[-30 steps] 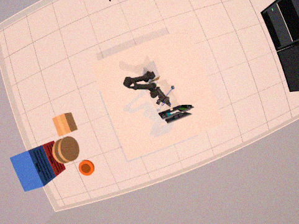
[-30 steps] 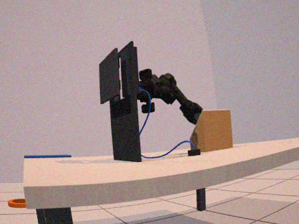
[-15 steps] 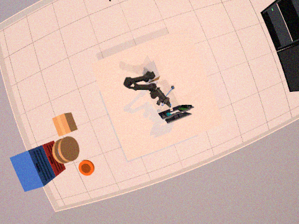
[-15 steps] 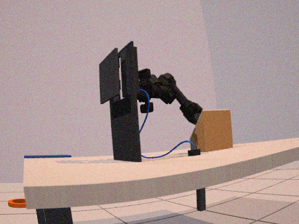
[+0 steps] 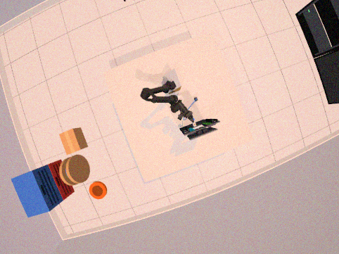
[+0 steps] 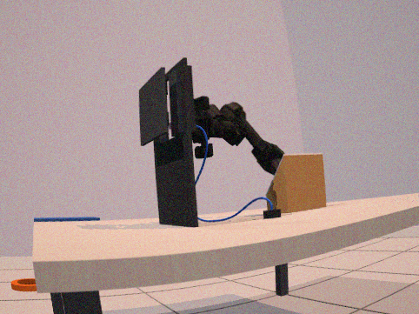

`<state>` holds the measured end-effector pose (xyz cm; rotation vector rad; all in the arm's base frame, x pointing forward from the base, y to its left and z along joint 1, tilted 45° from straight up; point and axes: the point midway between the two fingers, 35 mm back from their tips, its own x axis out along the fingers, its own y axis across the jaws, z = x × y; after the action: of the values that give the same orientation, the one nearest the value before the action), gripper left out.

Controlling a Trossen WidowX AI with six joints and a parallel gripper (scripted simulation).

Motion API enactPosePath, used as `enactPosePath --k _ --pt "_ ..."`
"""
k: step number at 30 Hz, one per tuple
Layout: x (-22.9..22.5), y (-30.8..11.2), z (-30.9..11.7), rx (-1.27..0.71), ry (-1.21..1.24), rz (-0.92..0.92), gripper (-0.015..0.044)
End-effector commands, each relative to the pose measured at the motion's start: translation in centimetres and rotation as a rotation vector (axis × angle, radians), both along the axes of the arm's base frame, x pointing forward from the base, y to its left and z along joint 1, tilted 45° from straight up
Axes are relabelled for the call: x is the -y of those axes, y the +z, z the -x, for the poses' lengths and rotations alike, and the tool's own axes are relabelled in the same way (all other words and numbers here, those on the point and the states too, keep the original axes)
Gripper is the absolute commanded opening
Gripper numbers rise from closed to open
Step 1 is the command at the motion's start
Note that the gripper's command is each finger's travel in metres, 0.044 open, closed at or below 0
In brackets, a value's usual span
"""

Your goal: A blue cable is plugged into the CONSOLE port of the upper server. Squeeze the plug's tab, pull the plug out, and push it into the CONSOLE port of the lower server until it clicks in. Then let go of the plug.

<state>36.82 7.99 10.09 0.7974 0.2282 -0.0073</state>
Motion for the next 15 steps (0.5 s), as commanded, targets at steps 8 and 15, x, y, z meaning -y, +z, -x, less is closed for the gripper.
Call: enactPosePath --k 8,15 --pt "-0.10 0.27 -0.63 0.008 0.009 0.002 0.0000" --pt "-0.05 0.28 -0.92 0.009 0.009 0.003 0.0000"
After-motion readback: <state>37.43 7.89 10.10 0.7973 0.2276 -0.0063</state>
